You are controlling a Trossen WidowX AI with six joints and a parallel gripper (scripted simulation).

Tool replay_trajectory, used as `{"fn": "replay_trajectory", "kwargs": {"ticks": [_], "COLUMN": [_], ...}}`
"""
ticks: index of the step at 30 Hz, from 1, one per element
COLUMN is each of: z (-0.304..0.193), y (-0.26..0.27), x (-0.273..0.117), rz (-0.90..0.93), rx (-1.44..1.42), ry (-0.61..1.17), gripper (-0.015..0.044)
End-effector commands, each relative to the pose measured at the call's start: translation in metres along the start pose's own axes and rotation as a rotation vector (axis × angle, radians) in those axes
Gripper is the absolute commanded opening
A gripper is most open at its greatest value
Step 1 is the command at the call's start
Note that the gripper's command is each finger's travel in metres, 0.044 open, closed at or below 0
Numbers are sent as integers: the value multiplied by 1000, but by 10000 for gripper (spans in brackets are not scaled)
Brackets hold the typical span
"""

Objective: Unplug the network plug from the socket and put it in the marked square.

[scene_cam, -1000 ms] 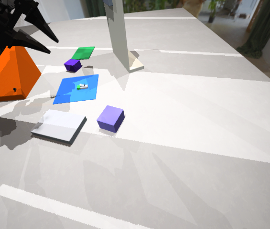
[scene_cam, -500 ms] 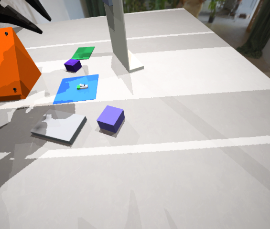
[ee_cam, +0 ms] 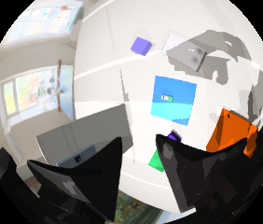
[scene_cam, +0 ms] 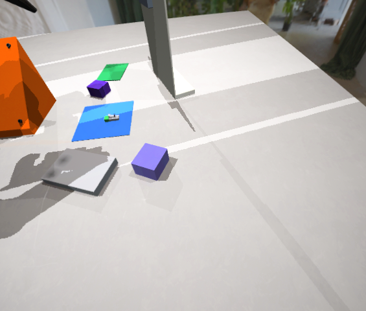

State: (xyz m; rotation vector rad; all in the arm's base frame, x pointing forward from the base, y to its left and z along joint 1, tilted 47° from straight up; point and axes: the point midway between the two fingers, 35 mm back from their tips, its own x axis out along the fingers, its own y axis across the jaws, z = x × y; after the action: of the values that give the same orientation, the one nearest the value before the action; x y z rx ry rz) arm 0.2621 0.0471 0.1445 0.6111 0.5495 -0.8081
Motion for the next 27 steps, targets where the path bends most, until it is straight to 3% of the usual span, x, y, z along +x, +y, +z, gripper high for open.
{"fn": "replay_trajectory", "kwargs": {"ticks": [1, 2, 13, 27], "z": [0, 1, 1, 1], "y": [4, 4, 4, 4], "x": [-9, -10, -10, -10], "rz": [-5, -4, -4, -4], "rx": [-2, -2, -2, -2], "ry": [-12, -12, -12, -12], "gripper": [156, 156, 440, 440]}}
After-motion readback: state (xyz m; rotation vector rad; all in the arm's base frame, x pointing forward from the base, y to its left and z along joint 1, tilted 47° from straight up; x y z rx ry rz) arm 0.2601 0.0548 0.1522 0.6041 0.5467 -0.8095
